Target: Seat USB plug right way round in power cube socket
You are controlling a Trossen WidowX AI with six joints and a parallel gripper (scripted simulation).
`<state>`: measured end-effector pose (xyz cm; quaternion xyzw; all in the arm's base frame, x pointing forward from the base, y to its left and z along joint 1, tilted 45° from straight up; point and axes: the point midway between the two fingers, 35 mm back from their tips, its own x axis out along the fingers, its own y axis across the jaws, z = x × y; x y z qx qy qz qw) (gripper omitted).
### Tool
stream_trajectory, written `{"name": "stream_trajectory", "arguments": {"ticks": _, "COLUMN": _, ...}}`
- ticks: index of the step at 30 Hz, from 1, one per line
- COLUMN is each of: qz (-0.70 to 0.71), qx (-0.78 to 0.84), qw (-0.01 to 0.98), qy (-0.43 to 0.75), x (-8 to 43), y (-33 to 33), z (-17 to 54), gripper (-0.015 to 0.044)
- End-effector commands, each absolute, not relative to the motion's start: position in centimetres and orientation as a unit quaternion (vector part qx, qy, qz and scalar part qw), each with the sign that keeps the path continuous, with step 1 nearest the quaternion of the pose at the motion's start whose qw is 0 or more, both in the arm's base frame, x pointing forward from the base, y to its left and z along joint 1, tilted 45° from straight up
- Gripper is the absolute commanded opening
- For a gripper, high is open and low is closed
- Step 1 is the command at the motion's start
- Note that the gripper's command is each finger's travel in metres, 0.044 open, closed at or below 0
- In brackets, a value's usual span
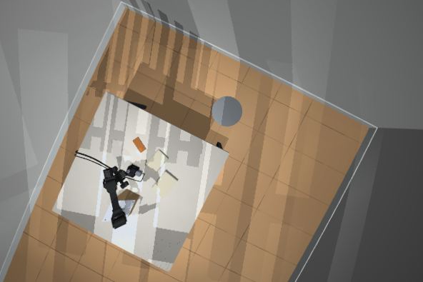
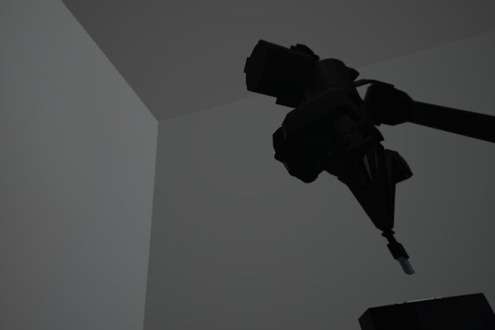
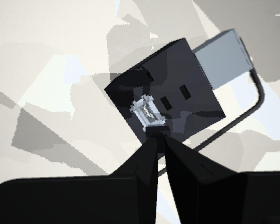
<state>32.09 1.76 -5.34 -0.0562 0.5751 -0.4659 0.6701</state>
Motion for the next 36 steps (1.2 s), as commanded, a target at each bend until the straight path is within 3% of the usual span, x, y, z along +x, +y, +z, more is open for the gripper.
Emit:
{"name": "stream_trajectory", "arguments": {"ticks": 1, "qz": -0.441, "qx": -0.085, "qw": 0.667, "qy": 0.595, "x": 32.07, "y": 1.75, "z": -5.38, "gripper": 0.0000}}
{"name": "stream_trajectory", "arguments": {"ticks": 36, "qz": -0.132, "qx": -0.371, "qw": 0.561, "qy": 0.728, "x": 32.07, "y": 1.75, "z": -5.38, "gripper": 0.0000}}
